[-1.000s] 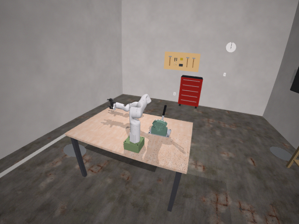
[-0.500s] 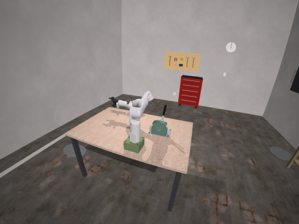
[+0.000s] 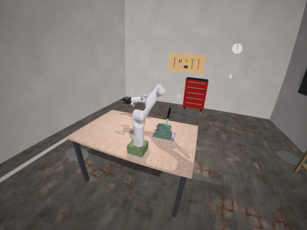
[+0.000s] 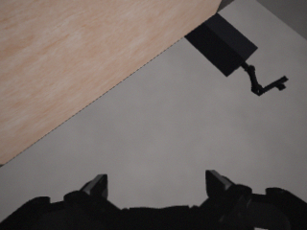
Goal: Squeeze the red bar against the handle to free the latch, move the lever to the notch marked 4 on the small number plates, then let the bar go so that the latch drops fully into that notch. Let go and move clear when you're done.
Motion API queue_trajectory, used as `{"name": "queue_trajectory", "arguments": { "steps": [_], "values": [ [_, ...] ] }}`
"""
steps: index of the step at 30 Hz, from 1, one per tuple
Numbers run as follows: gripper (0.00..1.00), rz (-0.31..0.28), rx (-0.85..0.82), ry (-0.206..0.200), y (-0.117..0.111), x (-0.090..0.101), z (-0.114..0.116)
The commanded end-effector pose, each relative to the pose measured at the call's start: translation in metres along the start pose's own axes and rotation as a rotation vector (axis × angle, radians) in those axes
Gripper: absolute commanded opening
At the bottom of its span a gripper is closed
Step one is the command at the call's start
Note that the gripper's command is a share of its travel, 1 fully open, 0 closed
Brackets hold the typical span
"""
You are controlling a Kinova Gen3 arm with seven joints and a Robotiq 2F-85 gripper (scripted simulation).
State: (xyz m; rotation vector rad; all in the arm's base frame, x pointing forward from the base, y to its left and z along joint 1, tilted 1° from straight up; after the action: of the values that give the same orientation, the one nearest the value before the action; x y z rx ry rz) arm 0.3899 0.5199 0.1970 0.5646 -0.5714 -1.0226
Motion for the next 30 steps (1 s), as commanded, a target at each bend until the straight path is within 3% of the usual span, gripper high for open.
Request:
{"name": "queue_trajectory", "arguments": {
  "steps": [1,6,12,14,15,24,29,30],
  "values": [
    [1.0,0.041,0.135,-0.081,0.02,0.058,0.008],
    [1.0,0.218,0.347,-0.209,0.005,0.139,0.014],
    [1.0,0.47,0.514,-0.374,-0.025,0.239,0.023],
    [1.0,0.47,0.514,-0.374,-0.025,0.239,0.023],
    [1.0,0.514,0.53,-0.401,-0.027,0.28,0.033],
    [1.0,0.877,0.559,-0.604,-0.078,0.429,0.084],
    [1.0,1.025,0.515,-0.678,-0.103,0.507,0.134],
    [1.0,1.025,0.515,-0.678,-0.103,0.507,0.134]
  ]
}}
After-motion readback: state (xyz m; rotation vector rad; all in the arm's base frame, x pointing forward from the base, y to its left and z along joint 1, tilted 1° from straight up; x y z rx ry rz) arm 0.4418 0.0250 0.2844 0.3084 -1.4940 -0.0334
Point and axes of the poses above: the point where the finger pads meet when closed, its own x axis back along the fingers, its own z axis across the jaws, y = z × x, the point moved 4 cm from there along x, back along the fingers, and after that the axes turned 7 degrees about -x, right-handed, at the moved point
